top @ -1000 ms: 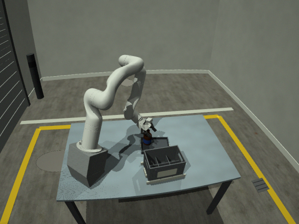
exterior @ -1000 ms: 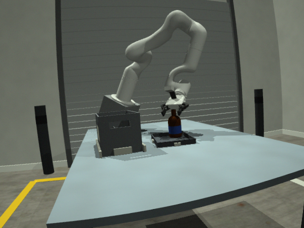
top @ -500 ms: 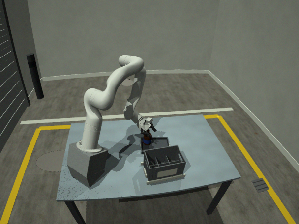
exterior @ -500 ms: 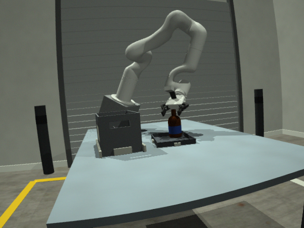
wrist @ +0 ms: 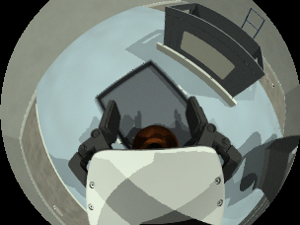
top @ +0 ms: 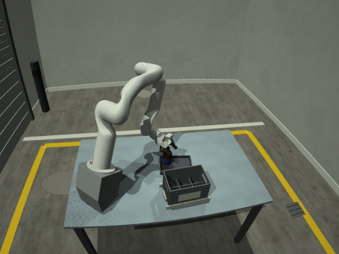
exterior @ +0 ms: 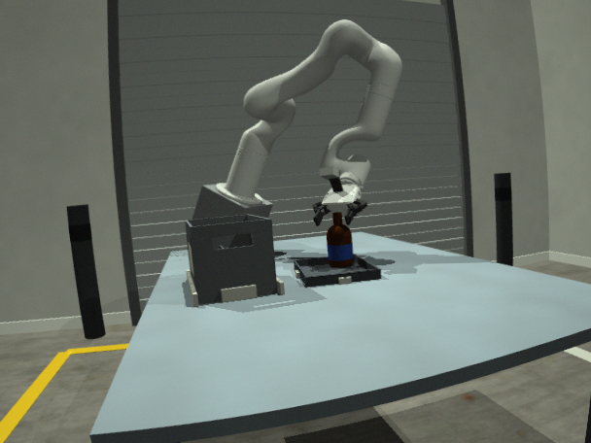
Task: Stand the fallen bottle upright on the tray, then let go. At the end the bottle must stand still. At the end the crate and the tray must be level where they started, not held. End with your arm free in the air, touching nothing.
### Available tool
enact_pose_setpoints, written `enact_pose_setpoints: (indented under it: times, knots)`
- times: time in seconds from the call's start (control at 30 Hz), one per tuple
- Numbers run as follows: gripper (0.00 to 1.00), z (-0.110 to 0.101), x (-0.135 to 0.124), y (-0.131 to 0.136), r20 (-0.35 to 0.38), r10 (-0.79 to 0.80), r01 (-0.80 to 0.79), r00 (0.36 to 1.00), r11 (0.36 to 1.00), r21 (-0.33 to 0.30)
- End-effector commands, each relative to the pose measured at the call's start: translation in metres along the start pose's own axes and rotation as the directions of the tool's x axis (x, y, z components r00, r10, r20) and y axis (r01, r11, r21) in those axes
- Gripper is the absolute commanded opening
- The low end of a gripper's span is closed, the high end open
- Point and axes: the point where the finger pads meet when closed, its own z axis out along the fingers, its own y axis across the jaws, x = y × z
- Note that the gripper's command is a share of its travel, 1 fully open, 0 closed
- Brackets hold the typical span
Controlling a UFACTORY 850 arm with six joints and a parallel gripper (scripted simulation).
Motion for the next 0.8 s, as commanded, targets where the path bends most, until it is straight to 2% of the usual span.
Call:
enact_pose_setpoints:
  times: [0.0, 0.77]
  knots:
    - [1.0, 0.0, 0.0, 0.0, -0.001, 0.001, -0.001, 1.0, 1.0, 0.001]
    - [1.0, -0.008, 0.014, 0.0, -0.001, 0.001, -0.001, 1.0, 1.0, 0.001]
